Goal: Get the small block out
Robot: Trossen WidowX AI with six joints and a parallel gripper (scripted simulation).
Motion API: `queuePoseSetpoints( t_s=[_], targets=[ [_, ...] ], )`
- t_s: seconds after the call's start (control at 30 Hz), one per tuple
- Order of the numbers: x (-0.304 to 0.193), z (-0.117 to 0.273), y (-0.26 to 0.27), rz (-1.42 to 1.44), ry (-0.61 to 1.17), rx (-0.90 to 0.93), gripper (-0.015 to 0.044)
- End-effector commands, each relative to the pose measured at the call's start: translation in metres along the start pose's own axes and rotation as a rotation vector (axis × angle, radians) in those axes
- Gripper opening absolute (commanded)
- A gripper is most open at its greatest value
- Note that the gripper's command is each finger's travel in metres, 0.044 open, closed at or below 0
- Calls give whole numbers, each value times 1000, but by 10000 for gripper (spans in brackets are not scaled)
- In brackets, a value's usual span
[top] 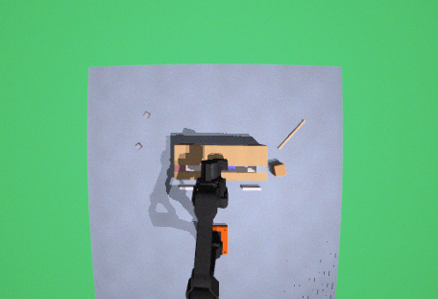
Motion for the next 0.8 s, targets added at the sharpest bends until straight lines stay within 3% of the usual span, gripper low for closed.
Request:
queuePoseSetpoints(
  t_s=[0.0, 0.77],
  targets=[
    [-9, -5, 0, -8, 9, 1, 400],
    [-8, -4, 2, -8, 8, 2, 400]
  ],
)
Point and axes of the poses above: the point midway between the two fingers, 35 mm back from their tips, its own z axis back along the fingers, its own y axis across the jaws, x = y × z, the point moved 10 cm from there along z, back along the fingers, and after that the axes turned 7 degrees about -z, right-handed, at the moved point
